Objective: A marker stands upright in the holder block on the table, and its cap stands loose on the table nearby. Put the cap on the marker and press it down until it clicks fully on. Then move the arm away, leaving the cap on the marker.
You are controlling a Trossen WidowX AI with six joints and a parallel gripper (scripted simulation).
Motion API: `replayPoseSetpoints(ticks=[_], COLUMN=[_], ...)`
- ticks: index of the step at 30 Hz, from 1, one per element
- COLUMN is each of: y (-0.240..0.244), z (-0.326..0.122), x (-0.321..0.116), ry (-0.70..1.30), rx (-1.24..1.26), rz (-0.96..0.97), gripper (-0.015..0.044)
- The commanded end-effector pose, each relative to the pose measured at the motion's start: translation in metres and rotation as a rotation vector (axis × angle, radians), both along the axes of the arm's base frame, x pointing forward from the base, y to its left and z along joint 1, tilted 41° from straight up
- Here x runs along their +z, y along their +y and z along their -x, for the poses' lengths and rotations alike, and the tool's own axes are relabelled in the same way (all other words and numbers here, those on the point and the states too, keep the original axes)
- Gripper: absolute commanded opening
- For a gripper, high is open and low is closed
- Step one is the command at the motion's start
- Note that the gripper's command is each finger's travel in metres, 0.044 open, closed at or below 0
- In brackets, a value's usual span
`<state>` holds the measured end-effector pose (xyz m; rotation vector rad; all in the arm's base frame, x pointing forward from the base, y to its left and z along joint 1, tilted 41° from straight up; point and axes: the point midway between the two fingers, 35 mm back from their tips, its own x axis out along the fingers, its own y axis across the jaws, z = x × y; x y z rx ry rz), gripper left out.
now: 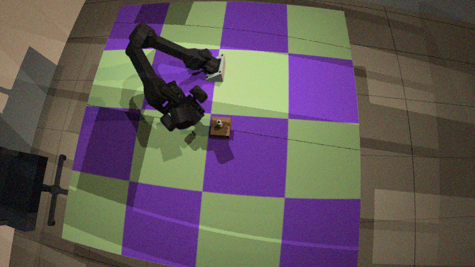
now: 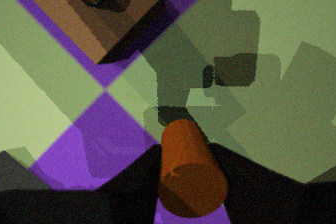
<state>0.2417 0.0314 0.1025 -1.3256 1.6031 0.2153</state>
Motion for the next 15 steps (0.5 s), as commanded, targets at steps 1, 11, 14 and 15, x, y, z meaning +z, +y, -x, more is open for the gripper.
replayPoseSetpoints(ticks=[1, 11, 14, 15], y=[0.013, 0.047, 0.058, 0.061], z=[-0.004, -0.009, -0.01, -0.01], x=[-0.001, -0.011, -0.014, -0.015], ry=[-0.006, -0.004, -0.003, -0.002], rx=[-0.002, 0.003, 0.005, 0.006], rz=[-0.012, -0.021, -0.022, -0.023], gripper=[0.0, 0.0, 0.0, 0.0])
